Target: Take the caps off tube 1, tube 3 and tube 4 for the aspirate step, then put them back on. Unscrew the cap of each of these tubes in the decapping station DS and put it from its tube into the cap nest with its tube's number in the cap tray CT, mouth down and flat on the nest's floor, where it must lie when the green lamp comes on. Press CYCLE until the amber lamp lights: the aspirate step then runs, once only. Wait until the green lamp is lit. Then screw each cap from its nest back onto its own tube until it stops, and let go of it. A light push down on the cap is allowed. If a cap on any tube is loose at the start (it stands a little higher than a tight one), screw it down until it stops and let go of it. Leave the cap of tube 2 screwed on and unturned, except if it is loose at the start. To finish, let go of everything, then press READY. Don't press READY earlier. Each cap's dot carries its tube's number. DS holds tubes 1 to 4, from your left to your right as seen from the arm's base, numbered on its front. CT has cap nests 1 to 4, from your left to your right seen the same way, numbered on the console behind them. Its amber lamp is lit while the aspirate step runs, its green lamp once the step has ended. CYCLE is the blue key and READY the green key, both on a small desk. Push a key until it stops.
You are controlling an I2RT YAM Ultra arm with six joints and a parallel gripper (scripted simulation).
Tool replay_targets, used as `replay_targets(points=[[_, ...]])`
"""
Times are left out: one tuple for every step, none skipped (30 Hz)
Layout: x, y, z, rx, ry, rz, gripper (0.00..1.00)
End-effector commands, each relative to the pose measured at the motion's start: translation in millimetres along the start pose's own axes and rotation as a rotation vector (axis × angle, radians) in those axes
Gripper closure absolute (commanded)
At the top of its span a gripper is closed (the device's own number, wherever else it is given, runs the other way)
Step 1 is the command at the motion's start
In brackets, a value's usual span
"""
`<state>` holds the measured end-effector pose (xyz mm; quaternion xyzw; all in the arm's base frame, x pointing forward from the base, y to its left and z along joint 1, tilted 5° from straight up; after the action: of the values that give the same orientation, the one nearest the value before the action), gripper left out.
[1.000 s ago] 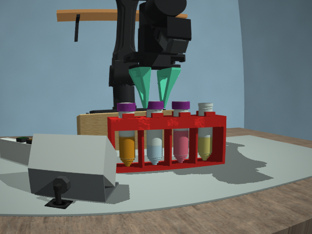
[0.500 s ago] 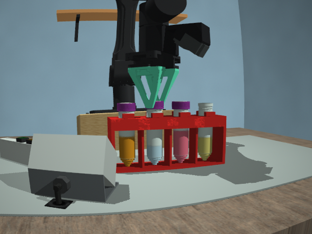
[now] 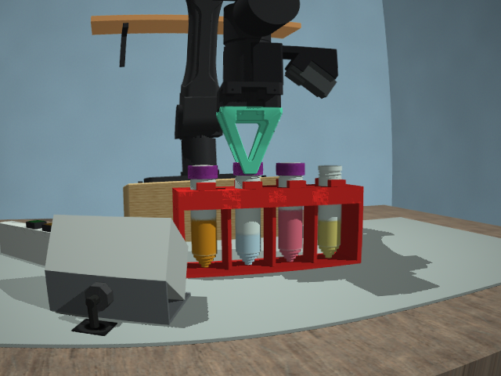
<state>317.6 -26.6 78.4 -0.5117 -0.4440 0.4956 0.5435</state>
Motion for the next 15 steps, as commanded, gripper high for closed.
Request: replay_targets(points=[[0.1, -3.7, -1.8, -0.013, -0.171, 0.001, 1.0], [0.1, -3.7, -1.8, -0.013, -0.171, 0.001, 1.0], [0.1, -3.7, -1.8, -0.013, -0.171, 0.001, 1.0], [0.1, -3.7, -1.8, -0.013, -0.171, 0.001, 1.0], [0.1, -3.7, -1.8, -0.013, -0.171, 0.001, 1.0], [0.1, -3.7, -1.8, -0.013, -0.171, 0.001, 1.0], [0.1, -3.7, -1.8, -0.013, -0.171, 0.001, 1.0], [0.1, -3.7, -1.8, -0.013, -0.171, 0.001, 0.51], [0.1, -3.7, -1.8, -0.013, -0.171, 0.001, 0.51], [0.1, -3.7, -1.8, -0.013, -0.171, 0.001, 0.51], [0.1, -3.7, -1.8, -0.013, -0.171, 0.001, 0.51], [0.1, -3.7, -1.8, -0.013, -0.171, 0.001, 0.51], [0.2, -3.7, -1.8, -0.013, -0.171, 0.001, 0.51], [0.2, -3.7, -1.8, -0.013, -0.171, 0.001, 0.51], [0.1, -3.7, -1.8, -0.013, -0.171, 0.001, 0.51]])
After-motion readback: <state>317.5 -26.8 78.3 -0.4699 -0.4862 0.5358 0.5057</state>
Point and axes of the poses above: the point where the finger pads meet when closed, its own y axis out along the fingers, its own z axis across the jaws, x = y × z, the point moved 7 cm from there along -y, back along the fingers, and after that the axes turned 7 degrees about -y, right-handed, at the moved point
